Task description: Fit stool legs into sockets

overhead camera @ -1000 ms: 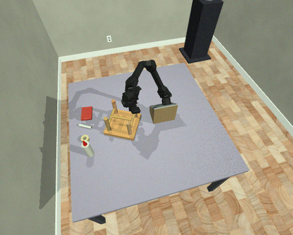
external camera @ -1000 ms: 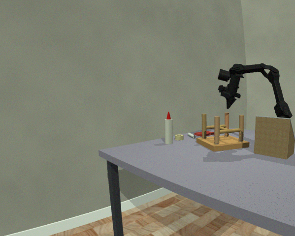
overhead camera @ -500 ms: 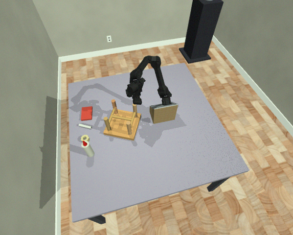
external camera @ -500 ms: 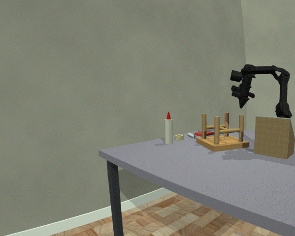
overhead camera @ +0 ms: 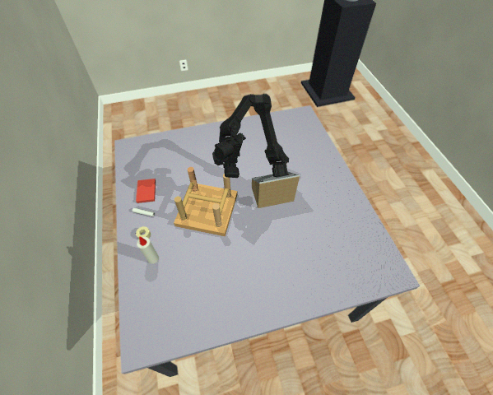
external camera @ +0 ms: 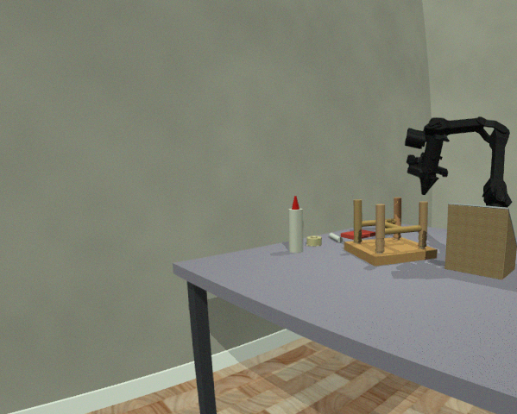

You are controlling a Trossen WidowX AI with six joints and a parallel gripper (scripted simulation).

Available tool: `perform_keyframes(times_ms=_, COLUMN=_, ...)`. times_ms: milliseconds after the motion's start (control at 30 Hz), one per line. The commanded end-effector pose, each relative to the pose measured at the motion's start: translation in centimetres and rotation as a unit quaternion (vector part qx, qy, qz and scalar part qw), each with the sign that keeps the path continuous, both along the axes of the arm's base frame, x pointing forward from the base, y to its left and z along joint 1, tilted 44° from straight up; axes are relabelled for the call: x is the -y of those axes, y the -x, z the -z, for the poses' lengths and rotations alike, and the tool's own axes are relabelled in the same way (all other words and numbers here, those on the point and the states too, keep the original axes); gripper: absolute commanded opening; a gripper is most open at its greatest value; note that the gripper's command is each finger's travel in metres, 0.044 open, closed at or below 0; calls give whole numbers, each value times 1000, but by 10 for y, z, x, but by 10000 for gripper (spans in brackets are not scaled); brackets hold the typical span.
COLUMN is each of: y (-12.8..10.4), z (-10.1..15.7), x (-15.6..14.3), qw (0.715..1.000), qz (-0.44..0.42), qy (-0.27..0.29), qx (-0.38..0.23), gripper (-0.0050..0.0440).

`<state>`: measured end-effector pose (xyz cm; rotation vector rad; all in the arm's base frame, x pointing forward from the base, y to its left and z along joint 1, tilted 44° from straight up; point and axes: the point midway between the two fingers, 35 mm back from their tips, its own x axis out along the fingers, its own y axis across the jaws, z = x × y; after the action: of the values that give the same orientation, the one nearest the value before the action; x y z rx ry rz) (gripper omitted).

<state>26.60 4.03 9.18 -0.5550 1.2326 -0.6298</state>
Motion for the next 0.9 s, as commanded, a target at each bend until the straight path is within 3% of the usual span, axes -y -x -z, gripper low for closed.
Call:
perform_keyframes(times_ms=0, y=2, z=6, x=8, qw=1000, qz=1, qy=1, qx=0, gripper=0)
perform_keyframes(times_ms=867, y=2, z=22, x=23, qw=1000, qz=1, qy=1, qx=-1, gripper=0)
